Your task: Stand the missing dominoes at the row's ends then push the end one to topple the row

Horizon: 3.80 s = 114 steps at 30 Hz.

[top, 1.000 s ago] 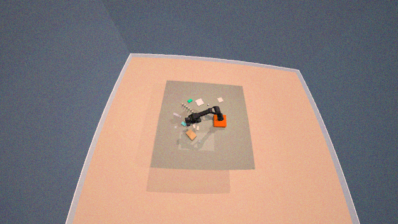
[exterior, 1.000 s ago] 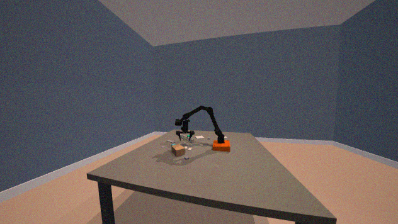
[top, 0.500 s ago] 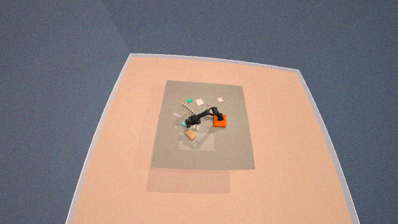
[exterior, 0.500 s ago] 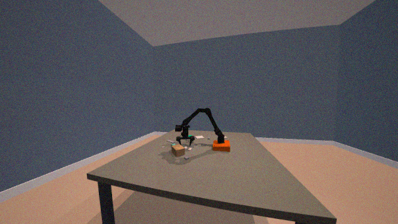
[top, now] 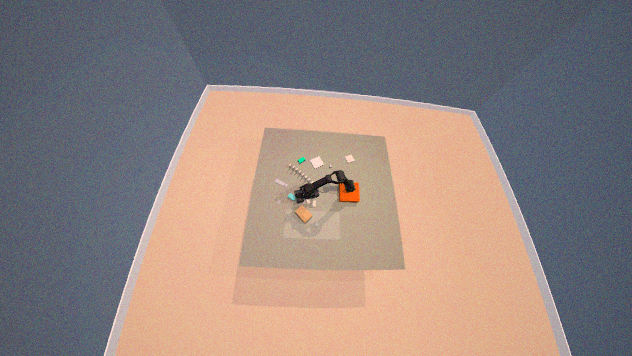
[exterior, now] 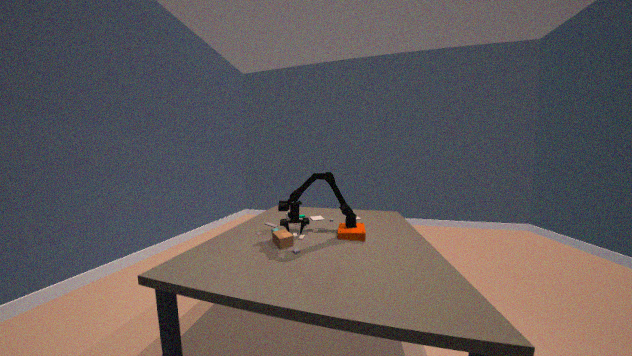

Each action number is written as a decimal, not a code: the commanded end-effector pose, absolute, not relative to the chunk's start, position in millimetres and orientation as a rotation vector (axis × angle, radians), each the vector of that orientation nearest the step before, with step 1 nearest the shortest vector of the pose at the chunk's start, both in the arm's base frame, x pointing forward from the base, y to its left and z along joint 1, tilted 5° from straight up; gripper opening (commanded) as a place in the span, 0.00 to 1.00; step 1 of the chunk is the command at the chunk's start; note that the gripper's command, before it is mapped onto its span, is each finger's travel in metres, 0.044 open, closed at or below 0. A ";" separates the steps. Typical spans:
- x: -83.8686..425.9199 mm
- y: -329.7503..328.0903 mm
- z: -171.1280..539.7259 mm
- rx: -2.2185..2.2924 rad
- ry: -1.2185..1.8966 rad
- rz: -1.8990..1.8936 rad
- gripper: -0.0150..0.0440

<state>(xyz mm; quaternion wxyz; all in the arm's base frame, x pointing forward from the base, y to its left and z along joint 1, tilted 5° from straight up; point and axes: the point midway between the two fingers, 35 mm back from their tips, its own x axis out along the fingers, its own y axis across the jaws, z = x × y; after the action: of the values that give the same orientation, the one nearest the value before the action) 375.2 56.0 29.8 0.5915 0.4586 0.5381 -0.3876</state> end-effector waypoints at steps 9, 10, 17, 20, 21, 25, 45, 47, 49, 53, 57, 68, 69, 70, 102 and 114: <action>375.1 55.2 28.5 1.066 1.249 -0.908 0.44; 375.1 55.2 28.5 1.066 1.249 -0.908 0.44; 374.8 55.1 30.5 1.066 1.249 -0.908 0.44; 370.8 54.1 57.8 1.066 1.249 -0.908 0.44; 369.1 53.7 69.4 1.066 1.249 -0.908 0.44; 362.5 52.0 113.9 1.066 1.249 -0.908 0.44; 392.9 -40.7 190.9 0.697 1.364 -0.589 0.44; 393.5 -42.7 190.9 0.689 1.366 -0.582 0.44; 393.5 -42.7 190.9 0.689 1.366 -0.582 0.44; 393.5 -42.7 190.9 0.689 1.366 -0.582 0.44; 398.3 -43.2 187.4 0.666 1.342 -0.578 0.44; 431.1 -44.8 166.4 0.508 1.167 -0.555 0.44; 433.8 -44.7 164.9 0.495 1.151 -0.553 0.44; 436.4 -44.6 163.5 0.482 1.135 -0.552 0.44; 480.2 -29.4 141.6 0.171 0.616 -0.580 0.44; 472.0 -21.6 142.9 0.110 0.431 -0.622 0.44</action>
<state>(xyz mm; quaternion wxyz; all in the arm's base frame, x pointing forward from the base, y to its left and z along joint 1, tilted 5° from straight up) 476.8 -22.5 143.5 0.9253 0.0633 0.2287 -0.2959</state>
